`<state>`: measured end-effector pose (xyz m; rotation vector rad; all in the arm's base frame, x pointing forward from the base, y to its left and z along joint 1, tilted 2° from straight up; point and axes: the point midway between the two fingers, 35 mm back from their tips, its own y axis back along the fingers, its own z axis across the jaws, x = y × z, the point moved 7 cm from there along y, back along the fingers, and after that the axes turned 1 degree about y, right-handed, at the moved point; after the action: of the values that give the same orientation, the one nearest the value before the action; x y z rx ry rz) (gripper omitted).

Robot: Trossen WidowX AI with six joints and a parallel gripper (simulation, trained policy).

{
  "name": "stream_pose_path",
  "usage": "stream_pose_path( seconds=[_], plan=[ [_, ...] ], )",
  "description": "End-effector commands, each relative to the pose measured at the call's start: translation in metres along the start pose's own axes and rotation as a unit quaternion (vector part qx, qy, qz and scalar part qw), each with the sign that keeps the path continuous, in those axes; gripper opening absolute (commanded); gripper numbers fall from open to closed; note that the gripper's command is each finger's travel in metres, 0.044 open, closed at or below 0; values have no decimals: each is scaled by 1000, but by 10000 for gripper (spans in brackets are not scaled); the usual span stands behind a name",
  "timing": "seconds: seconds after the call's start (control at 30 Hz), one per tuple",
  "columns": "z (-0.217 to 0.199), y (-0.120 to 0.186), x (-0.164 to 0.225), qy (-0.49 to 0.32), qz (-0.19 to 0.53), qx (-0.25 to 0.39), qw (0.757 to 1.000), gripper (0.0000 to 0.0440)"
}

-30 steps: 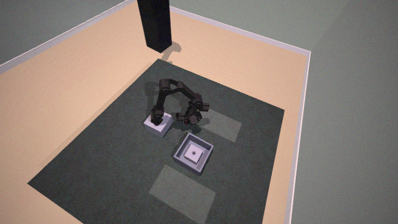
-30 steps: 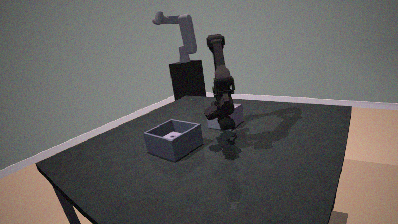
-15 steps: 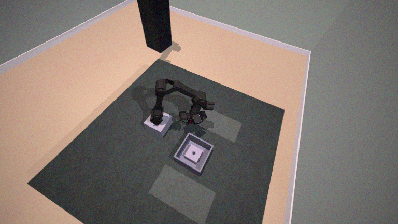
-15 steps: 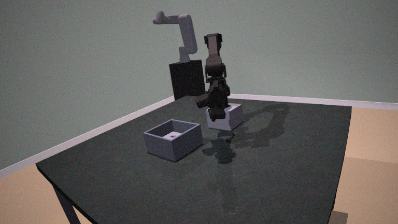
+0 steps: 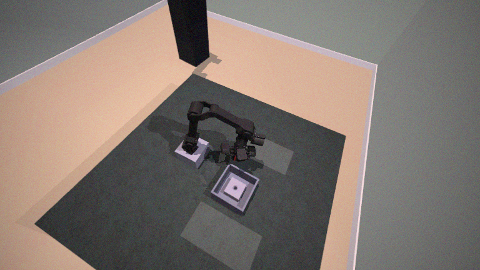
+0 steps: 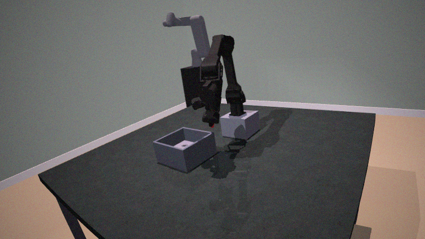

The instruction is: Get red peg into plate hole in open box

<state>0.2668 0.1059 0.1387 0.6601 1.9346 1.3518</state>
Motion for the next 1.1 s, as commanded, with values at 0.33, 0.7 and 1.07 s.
stream_pose_path(
  seconds=[0.33,0.7,1.07],
  plan=[
    [1,-23,-75,-48,3,-13,999,0],
    [-1,-56,-119,-35,25,-36,998,0],
    [1,-96,-128,16,63,-58,996,53]
  ],
)
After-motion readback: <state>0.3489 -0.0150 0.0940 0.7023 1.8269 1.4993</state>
